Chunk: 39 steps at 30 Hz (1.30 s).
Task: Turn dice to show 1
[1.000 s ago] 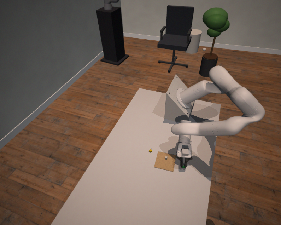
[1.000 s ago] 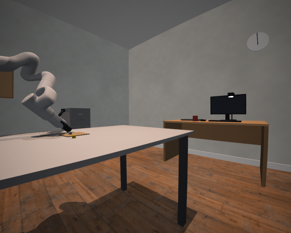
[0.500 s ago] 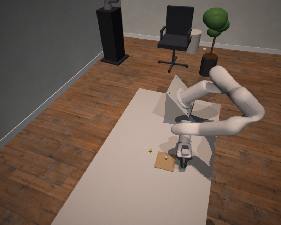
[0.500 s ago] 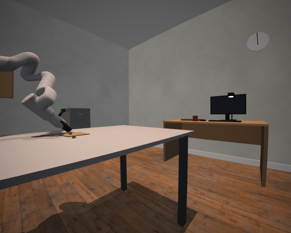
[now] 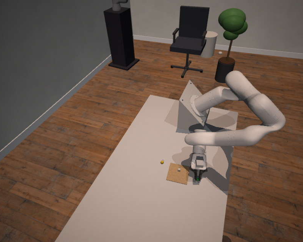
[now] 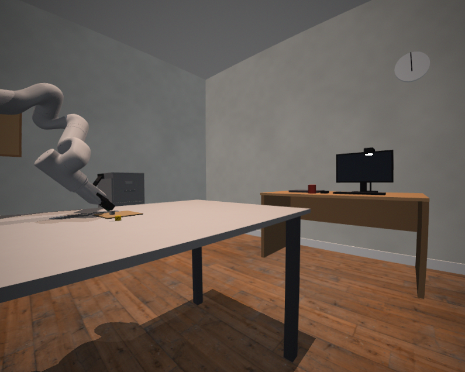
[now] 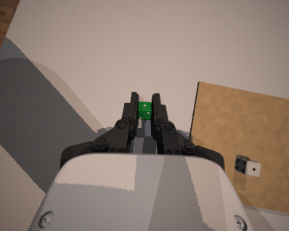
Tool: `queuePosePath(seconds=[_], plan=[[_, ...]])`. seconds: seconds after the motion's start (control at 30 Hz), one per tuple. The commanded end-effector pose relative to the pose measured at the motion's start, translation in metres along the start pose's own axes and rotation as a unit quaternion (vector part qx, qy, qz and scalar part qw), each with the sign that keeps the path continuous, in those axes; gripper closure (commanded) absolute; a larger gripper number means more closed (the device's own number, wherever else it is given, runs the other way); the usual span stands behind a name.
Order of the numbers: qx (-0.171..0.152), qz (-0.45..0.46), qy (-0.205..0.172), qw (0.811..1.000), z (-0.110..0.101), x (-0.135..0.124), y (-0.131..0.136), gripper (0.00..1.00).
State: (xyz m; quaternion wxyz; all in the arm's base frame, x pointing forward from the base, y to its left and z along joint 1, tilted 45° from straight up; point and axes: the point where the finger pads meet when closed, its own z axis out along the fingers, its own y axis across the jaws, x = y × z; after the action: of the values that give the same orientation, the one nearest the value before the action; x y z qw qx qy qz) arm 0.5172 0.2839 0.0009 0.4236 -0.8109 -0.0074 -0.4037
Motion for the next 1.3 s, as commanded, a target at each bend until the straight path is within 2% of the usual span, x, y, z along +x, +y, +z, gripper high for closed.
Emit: queuePosePath(seconds=[0.0,0.03,0.2,0.23,1.27], plan=[[0.0,0.0,0.001,1.0,0.0,0.0007,0.0001,0.81],[0.0,0.0,0.001,1.0,0.0,0.0007,0.0001,0.77],[0.0,0.0,0.001,1.0,0.0,0.0007,0.0001,0.73],[0.0,0.0,0.001,1.0,0.0,0.0007,0.0001,0.69],[0.0,0.0,0.001,1.0,0.0,0.0007,0.0001,0.69]])
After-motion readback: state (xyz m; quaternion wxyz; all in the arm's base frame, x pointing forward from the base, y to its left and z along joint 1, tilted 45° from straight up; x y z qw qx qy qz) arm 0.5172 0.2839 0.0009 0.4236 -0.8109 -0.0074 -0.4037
